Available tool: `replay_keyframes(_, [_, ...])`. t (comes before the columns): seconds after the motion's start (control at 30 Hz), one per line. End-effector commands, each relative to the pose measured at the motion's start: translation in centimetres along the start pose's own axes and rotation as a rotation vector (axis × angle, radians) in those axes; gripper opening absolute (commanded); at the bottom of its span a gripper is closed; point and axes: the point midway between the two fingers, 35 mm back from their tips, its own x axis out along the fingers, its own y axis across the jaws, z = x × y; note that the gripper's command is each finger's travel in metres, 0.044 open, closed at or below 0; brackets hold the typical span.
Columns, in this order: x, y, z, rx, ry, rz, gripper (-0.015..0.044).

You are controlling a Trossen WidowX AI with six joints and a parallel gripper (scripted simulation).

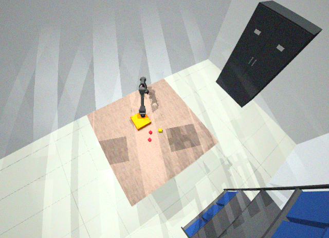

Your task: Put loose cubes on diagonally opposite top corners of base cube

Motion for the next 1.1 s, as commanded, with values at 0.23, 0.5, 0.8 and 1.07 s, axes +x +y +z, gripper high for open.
replay_keyframes(0.23, [1.1,3.7,-5.6,0.359,-0.048,0.02,0.0265])
replay_keyframes(0.5, [2.5,9.4,-11.3,0.804,-0.085,0.067,0.0265])
replay_keyframes(0.8, [3.9,16.9,-15.8,1.305,-0.112,0.129,0.0265])
replay_keyframes(1.07, [4.8,24.1,-18.2,1.75,-0.124,0.193,0.0265])
